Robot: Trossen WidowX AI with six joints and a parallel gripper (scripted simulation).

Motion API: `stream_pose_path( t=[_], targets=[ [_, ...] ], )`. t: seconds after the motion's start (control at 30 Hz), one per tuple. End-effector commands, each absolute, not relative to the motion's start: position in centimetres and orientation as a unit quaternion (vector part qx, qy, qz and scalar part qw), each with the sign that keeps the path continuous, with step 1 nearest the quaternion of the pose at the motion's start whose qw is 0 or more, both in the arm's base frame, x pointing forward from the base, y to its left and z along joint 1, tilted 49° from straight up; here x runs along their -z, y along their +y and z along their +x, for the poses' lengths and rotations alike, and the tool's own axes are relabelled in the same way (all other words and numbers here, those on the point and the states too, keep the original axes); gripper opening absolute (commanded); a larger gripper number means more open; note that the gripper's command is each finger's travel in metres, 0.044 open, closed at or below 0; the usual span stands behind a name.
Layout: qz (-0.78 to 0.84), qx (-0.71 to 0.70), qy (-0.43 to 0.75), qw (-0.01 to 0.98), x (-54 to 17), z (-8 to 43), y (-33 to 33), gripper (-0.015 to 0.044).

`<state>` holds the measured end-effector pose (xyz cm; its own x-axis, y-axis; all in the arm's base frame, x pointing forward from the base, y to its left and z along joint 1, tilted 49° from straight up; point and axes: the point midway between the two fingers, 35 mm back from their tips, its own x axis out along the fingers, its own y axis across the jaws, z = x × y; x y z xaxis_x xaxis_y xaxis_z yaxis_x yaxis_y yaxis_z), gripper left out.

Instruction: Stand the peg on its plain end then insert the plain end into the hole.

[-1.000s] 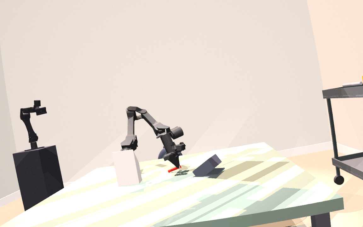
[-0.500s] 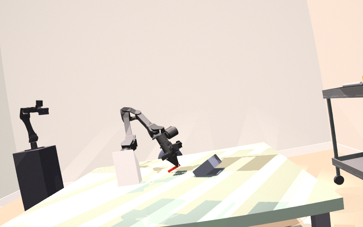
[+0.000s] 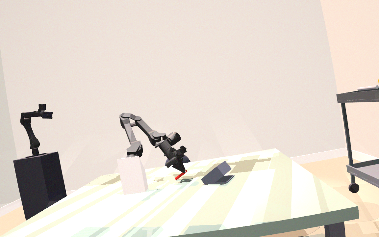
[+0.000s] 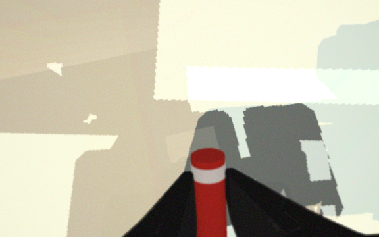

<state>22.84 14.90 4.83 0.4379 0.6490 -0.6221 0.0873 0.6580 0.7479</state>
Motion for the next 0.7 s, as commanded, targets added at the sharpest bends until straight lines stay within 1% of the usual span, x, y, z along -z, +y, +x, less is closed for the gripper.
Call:
stream_pose_path(
  t=[0.0,0.67],
  targets=[
    [0.375,-0.176,0.485,0.77,-4.9,22.6,14.8,0.0049],
    [0.389,-0.143,0.417,0.809,-5.4,21.4,14.4,0.0049]
  ],
)
